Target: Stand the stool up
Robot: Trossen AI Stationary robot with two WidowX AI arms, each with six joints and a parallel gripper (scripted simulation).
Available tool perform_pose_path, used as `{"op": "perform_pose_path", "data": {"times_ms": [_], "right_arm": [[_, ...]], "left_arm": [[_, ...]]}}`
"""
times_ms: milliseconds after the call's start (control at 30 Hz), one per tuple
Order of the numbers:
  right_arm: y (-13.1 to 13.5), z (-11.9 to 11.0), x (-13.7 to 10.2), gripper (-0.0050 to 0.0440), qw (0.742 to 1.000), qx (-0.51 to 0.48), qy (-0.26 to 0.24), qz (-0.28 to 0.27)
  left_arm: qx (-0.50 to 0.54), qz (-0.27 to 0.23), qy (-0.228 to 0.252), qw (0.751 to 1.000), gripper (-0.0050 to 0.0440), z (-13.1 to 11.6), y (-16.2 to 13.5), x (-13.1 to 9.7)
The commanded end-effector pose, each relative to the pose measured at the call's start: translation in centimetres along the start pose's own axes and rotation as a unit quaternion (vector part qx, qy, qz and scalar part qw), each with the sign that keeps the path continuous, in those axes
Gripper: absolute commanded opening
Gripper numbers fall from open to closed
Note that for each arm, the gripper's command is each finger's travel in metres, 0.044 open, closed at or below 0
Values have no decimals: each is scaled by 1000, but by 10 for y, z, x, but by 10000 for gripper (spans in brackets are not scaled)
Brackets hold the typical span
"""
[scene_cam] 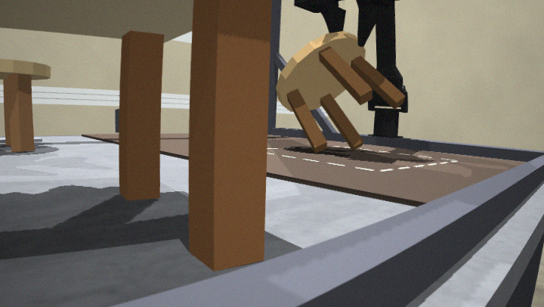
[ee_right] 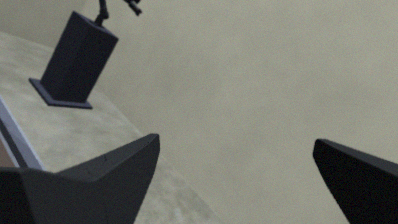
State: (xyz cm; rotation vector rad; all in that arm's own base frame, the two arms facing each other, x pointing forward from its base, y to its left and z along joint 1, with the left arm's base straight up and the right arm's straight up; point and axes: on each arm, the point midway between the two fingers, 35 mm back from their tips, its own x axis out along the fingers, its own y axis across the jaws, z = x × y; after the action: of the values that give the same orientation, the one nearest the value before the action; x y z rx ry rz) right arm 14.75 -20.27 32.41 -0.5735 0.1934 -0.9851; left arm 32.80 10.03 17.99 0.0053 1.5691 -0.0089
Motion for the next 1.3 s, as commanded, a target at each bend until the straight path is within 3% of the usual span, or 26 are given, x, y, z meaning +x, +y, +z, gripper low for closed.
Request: {"op": "perform_pose_path", "data": {"times_ms": [0, 267, 300, 800, 833, 1000, 1267], "right_arm": [[-4, 6, -1, 400, 1000, 1, -8, -4], [-4, 6, -1, 400, 1000, 1, -8, -4], [-4, 6, -1, 400, 1000, 1, -8, -4], [-4, 6, -1, 400, 1000, 1, -8, -4], [-4, 6, -1, 400, 1000, 1, -8, -4], [-4, 6, -1, 400, 1000, 1, -8, -4], [-4, 6, -1, 400, 1000, 1, -8, -4]], "left_arm": [[-4, 7, -16, 1000, 208, 3, 15, -7], [-4, 7, -17, 1000, 208, 1, 19, -7], [-3, 8, -18, 1000, 244, 1, 19, -8], [-4, 7, -16, 1000, 244, 2, 37, 1], [-3, 9, -22, 1000, 305, 1, 35, -4], [-4, 3, -6, 1000, 305, -1, 41, 11], [-4, 5, -10, 1000, 305, 0, 50, 14]]}}
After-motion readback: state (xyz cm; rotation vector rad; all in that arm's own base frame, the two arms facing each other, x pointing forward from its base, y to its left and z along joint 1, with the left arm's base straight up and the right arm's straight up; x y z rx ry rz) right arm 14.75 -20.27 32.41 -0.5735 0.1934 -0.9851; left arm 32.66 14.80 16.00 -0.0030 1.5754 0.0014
